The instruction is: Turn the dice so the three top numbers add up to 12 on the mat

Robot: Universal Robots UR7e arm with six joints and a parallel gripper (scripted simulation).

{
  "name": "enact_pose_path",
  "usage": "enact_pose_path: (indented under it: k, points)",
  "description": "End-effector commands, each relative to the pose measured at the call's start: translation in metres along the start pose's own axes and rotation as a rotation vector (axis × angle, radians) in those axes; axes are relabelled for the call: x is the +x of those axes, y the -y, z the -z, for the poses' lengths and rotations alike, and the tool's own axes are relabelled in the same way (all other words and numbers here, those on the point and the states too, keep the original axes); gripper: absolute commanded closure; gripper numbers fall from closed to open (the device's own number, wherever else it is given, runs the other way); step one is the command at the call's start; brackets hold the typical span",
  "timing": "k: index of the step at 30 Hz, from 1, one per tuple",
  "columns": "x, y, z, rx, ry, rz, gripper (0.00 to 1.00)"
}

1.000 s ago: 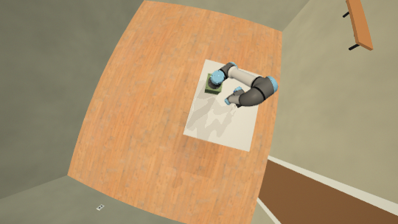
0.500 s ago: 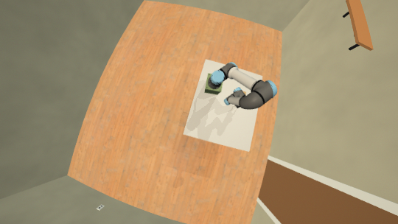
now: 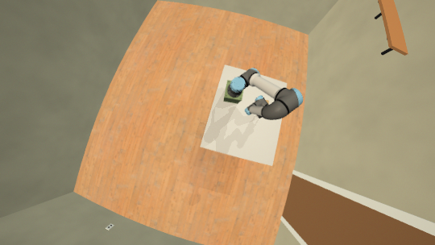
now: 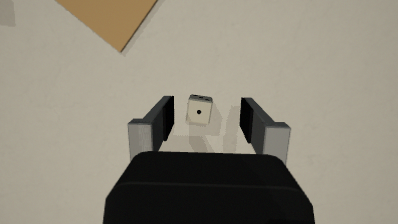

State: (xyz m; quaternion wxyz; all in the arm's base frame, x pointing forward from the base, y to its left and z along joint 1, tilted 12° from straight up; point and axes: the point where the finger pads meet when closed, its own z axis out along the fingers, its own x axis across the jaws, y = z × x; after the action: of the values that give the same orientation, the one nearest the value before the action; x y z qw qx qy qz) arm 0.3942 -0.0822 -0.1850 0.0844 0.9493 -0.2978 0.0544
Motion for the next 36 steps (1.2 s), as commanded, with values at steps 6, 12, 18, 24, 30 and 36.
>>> enact_pose_path:
  k: [6,12,18,24,30,36]
  points:
    - [0.000,0.000,0.000,0.000,-0.001,0.000,0.00]
    - [0.000,0.000,0.000,0.000,-0.001,0.000,0.00]
    - [0.000,0.000,0.000,0.000,-0.001,0.000,0.00]
    - [0.000,0.000,0.000,0.000,-0.001,0.000,0.00]
    - [-0.002,0.001,0.000,0.000,-0.001,0.000,0.00]
    - [-0.015,0.008,0.000,0.000,-0.001,0.000,0.00]
